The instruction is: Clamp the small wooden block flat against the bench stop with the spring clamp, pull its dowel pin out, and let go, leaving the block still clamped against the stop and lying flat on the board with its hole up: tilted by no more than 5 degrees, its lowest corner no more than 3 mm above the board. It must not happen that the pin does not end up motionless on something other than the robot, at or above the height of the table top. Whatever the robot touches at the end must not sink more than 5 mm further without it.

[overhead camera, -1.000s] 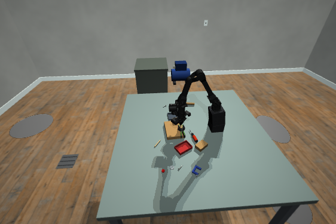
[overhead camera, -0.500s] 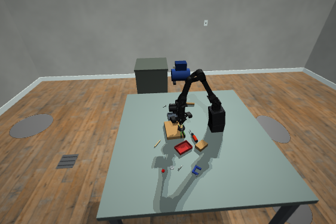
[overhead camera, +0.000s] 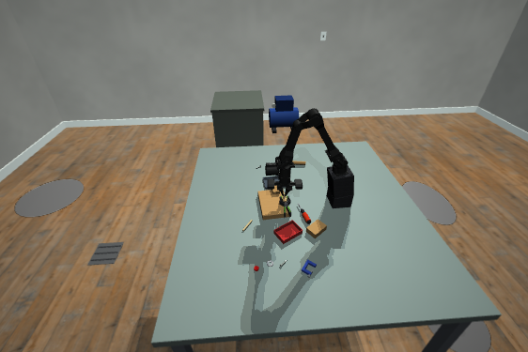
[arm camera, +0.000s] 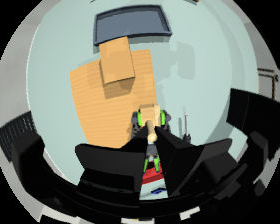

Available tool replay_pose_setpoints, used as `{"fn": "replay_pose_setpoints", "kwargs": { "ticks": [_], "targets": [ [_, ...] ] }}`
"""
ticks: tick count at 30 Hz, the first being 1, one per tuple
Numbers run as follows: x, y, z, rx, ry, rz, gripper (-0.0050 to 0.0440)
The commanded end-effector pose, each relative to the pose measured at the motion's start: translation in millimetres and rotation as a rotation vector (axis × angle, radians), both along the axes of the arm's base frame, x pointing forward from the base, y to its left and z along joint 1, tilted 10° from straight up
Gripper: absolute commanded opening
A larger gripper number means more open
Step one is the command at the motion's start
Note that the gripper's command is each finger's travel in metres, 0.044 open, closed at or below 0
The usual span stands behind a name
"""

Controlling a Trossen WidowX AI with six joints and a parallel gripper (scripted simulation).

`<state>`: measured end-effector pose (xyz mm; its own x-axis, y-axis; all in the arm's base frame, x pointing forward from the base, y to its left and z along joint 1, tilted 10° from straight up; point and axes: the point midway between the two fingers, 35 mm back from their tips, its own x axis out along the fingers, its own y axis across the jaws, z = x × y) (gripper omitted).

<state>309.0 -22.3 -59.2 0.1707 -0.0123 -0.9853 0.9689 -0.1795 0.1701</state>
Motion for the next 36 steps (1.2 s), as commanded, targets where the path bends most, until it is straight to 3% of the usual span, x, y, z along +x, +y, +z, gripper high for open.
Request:
{"fn": "replay_pose_setpoints", "kwargs": {
  "ticks": [1,18,29,36],
  "targets": [
    [0.2,0.0,1.8,0.022,-0.004,-0.122,0.0000],
    [0.1,0.1,2.3,0.087,-0.008,-0.496,0.0000],
    [0.1,0.1,2.6,0.092,-0.008,-0.527,0.0000],
    [0.0,0.1,2.8,0.079,-0.008,-0.455,0.0000]
  ]
}}
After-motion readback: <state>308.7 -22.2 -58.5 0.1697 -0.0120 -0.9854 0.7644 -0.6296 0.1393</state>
